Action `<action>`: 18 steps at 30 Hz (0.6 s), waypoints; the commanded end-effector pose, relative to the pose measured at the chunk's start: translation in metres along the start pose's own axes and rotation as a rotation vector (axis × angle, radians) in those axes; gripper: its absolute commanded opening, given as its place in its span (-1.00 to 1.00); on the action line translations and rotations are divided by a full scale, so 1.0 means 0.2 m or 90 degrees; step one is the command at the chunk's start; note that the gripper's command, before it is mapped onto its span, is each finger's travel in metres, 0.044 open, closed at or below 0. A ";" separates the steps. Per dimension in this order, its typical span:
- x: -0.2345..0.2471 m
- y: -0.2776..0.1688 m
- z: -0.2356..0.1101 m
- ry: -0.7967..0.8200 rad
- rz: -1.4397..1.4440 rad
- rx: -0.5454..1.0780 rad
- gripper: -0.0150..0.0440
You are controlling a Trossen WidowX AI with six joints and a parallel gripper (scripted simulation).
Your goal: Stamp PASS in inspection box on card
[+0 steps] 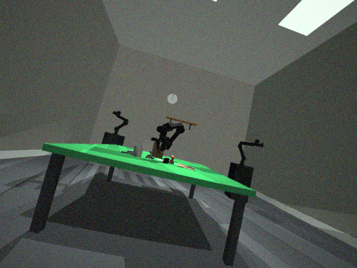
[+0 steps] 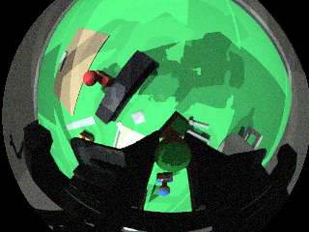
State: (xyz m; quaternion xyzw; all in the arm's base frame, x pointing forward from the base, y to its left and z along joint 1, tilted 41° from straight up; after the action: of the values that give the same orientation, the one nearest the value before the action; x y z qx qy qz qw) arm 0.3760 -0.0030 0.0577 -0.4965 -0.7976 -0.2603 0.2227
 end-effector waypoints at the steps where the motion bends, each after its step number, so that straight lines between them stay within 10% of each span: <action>1: -0.01 0.02 0.00 0.002 0.003 -0.002 -0.49; 18: -0.01 0.03 0.14 0.002 0.003 -0.003 -0.49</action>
State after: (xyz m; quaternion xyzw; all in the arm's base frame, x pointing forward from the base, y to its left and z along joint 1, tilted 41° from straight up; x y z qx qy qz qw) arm 0.3795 0.0122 0.0397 -0.4964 -0.7978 -0.2609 0.2213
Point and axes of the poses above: the point midway between the two fingers, 35 mm back from their tips, its own z axis out along the fingers, its own x axis across the jaws, y = z × x, the point moved 5 cm from there along -z, back along the fingers, and after that the axes turned 8 degrees about z, right-handed, at the moved point
